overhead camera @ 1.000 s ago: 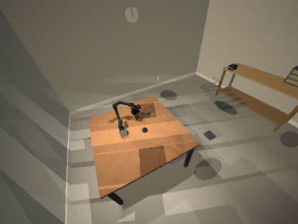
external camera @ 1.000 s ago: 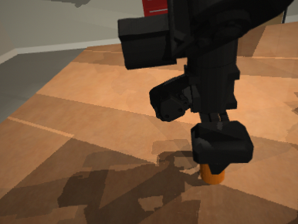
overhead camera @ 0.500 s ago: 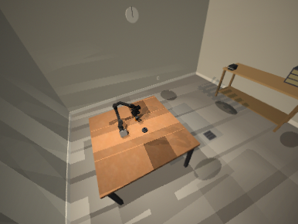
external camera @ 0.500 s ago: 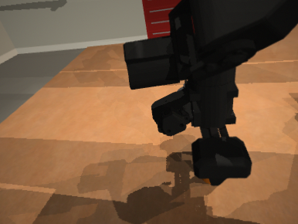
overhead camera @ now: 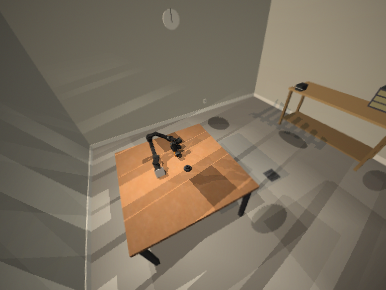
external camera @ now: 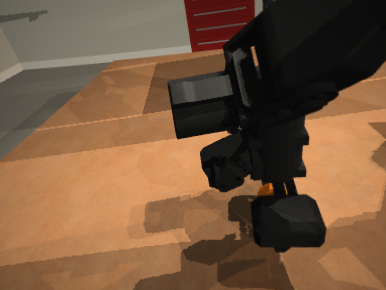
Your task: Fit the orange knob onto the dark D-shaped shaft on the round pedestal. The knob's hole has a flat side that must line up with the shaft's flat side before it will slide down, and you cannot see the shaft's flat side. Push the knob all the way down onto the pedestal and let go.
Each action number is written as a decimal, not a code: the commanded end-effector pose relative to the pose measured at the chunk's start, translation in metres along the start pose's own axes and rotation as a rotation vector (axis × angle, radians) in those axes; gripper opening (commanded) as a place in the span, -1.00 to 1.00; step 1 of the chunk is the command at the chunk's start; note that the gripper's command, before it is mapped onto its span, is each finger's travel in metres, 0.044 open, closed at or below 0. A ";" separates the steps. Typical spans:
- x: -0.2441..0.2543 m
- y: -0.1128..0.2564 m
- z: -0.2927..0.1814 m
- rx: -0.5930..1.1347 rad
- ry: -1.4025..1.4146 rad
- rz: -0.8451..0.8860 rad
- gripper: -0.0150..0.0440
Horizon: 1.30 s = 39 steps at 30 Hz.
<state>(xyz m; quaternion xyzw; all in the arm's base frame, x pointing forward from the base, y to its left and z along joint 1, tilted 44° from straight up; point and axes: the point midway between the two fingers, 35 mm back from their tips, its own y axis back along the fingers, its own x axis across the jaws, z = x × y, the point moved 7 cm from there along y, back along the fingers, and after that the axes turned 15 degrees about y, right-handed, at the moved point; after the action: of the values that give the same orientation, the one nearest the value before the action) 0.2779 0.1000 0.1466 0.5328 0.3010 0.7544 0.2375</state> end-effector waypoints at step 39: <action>-0.018 0.120 0.006 0.013 -0.009 -0.015 -0.49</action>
<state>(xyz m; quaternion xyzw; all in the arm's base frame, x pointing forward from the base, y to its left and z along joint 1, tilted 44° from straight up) 0.2864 0.0223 0.2071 0.5326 0.3107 0.7490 0.2427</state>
